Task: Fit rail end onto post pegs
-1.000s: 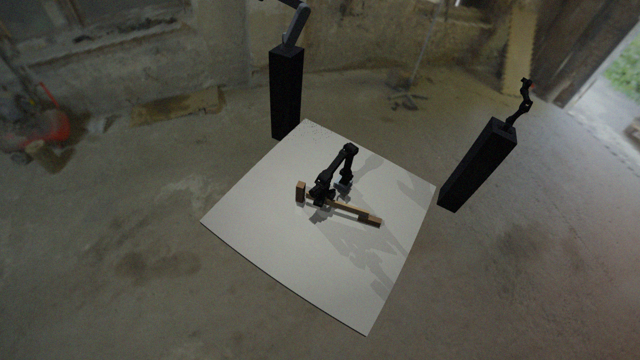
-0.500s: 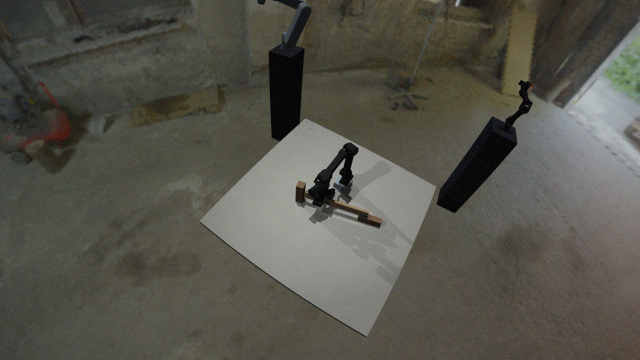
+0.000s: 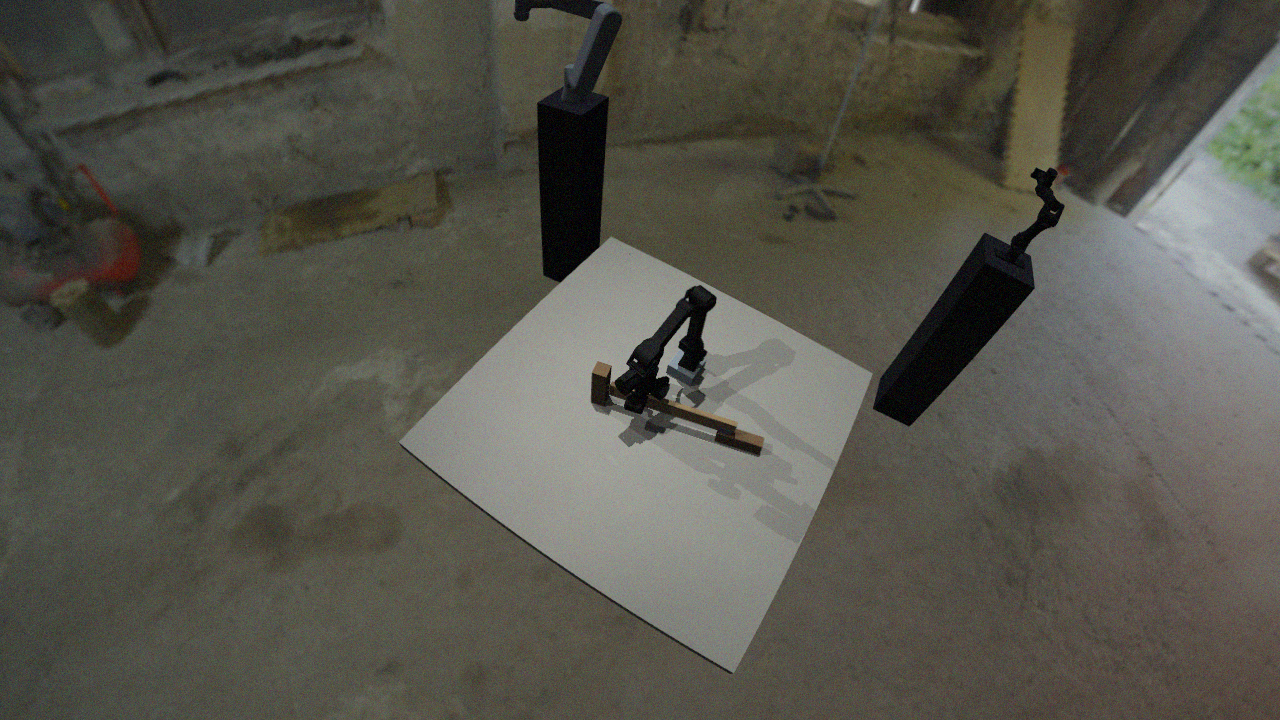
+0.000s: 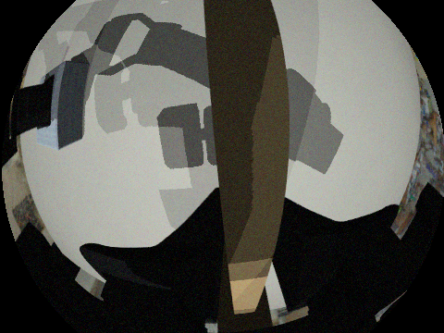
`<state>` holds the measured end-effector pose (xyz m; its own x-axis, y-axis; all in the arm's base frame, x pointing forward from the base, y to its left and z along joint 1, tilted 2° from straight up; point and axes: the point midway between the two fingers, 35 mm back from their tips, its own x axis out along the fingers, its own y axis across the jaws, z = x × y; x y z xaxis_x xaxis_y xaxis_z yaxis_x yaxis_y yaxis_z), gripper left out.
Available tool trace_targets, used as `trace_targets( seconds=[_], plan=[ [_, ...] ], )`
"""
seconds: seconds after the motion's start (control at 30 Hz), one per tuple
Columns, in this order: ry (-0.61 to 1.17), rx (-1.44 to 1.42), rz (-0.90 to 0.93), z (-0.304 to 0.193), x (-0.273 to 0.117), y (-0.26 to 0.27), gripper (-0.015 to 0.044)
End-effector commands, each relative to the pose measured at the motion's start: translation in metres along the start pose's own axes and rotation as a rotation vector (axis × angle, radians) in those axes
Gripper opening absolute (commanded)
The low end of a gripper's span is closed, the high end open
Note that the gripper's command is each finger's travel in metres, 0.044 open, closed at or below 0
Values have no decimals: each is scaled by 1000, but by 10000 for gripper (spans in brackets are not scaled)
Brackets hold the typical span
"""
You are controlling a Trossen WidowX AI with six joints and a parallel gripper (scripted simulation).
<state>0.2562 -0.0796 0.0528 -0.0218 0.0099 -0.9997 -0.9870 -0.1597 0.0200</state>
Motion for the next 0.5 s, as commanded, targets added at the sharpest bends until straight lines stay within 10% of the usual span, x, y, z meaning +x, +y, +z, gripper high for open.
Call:
trace_targets(
  seconds=[0.0, 0.47],
  plan=[
    [8, -2, -9, -4, -2, -2, 0],
    [8, -2, -9, -1, -2, -2, 0]
  ],
)
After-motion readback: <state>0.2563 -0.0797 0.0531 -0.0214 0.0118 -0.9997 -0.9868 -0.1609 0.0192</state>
